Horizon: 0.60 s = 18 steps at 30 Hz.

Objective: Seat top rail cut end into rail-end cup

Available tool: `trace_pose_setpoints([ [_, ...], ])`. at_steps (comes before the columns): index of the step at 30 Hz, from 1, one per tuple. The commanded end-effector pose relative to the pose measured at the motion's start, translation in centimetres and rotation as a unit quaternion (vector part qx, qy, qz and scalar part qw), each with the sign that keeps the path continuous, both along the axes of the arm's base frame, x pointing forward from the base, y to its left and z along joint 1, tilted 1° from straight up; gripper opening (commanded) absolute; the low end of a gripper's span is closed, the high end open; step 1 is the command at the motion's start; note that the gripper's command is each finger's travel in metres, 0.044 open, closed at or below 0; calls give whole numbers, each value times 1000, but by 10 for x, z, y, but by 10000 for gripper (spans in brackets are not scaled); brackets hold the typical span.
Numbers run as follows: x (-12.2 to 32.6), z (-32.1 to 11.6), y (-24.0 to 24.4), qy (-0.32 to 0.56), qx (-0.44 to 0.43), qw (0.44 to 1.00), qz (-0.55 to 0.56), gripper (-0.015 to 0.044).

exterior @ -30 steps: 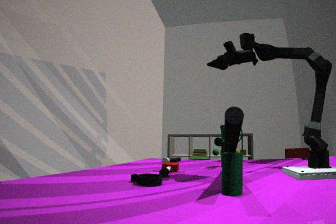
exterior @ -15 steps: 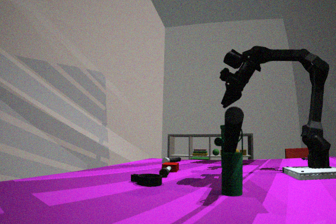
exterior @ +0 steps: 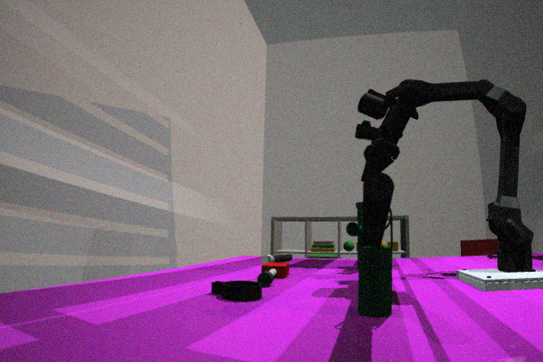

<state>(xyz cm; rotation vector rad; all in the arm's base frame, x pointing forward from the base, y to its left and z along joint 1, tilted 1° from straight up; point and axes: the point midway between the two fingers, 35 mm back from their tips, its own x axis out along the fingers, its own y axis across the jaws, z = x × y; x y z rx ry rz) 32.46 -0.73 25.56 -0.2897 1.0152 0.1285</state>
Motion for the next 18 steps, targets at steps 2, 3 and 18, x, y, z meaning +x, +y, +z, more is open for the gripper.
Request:
trace_pose_setpoints([
  [2, 20, -7, -42, 15, -118, 983, 140, 440],
  [3, 22, -8, -51, 18, -141, 975, 169, 440],
  [18, 36, -19, -122, 60, -303, 873, 377, 440],
])
